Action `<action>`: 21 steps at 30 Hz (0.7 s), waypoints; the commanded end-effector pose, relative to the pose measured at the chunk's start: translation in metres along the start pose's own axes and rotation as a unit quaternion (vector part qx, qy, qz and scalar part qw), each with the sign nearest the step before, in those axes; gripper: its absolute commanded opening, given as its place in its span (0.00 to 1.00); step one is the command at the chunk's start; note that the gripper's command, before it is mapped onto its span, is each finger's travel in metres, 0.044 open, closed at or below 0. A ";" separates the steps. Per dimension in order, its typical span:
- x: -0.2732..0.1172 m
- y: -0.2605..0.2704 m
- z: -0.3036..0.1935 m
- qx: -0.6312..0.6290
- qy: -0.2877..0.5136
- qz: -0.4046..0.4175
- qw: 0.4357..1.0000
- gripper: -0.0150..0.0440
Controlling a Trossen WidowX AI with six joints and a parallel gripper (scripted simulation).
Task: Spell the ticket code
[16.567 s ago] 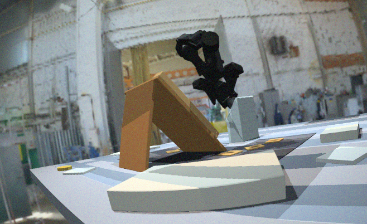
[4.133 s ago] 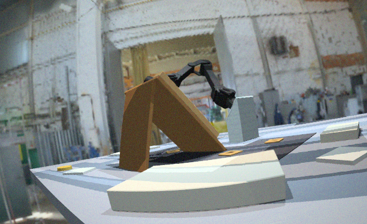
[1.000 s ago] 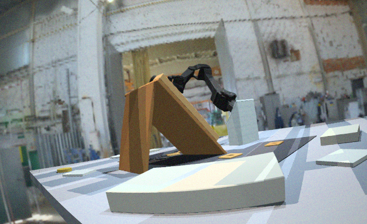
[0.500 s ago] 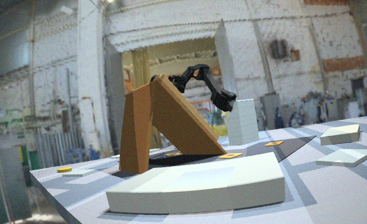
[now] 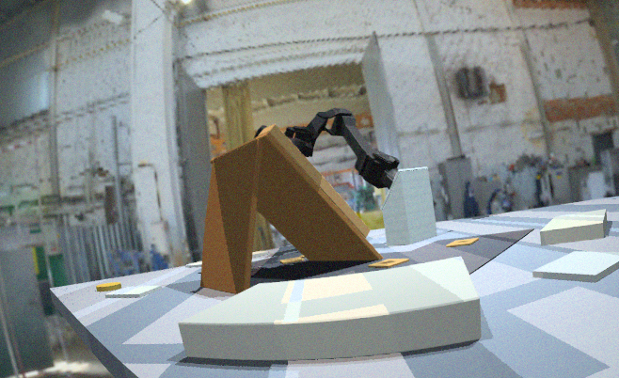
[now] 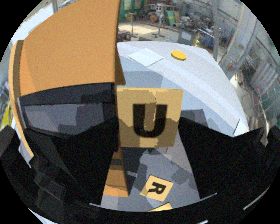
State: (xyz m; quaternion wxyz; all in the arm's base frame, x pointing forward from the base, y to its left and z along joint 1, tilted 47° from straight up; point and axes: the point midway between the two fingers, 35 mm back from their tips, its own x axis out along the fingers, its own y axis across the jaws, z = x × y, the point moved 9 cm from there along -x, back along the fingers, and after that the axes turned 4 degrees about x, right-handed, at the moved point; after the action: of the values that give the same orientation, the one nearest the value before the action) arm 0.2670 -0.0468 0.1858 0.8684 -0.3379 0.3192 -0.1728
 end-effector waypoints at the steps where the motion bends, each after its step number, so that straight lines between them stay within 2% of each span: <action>1: 0.000 0.004 -0.002 0.000 0.003 0.001 1.000 0.25; 21: 0.001 0.014 -0.003 0.000 0.003 0.001 1.000 0.25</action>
State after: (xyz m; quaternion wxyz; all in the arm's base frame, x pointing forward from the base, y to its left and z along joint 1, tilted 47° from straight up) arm 0.2674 -0.0398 0.1779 0.8685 -0.3376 0.3193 -0.1727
